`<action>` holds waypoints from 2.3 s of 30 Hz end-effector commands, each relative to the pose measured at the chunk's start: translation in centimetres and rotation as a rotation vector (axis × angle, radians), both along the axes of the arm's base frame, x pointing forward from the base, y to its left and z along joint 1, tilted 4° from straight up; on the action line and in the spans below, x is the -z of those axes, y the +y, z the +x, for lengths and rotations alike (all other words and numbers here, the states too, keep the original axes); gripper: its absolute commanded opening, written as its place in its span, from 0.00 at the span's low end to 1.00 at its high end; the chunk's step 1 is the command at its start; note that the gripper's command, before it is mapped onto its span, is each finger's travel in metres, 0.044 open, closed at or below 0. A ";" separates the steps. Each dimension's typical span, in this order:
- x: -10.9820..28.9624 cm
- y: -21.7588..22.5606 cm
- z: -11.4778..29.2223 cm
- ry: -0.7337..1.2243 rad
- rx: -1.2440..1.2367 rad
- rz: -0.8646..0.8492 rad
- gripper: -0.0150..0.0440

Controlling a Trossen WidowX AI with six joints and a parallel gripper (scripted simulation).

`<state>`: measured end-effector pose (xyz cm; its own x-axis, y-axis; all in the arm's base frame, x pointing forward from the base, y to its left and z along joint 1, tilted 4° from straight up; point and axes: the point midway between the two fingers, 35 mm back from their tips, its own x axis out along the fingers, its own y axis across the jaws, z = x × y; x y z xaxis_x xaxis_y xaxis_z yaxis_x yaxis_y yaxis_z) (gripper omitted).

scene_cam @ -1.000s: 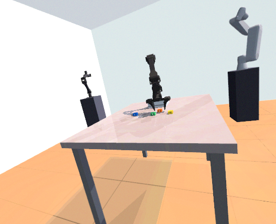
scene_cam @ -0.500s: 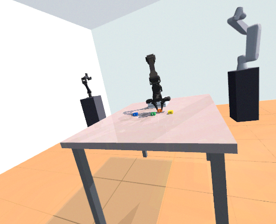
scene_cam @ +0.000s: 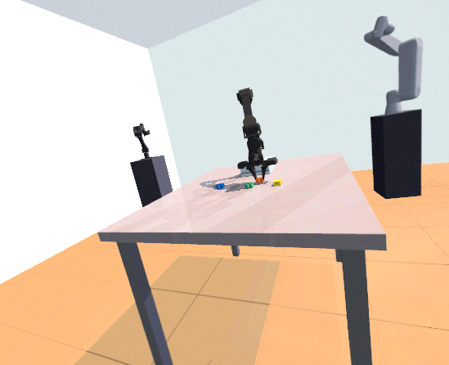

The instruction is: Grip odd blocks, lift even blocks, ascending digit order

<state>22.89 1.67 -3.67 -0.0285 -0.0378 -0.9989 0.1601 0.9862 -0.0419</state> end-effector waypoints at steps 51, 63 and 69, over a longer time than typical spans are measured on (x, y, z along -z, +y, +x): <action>-1.3 0.0 0.0 0.004 -0.003 -0.004 0.46; 0.1 -0.1 -0.1 0.004 -0.003 -0.004 0.46; 0.1 -0.1 -0.1 0.004 -0.003 -0.004 0.46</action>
<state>22.98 1.67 -3.51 -0.0228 -0.0375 -0.9990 0.1602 0.9862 -0.0406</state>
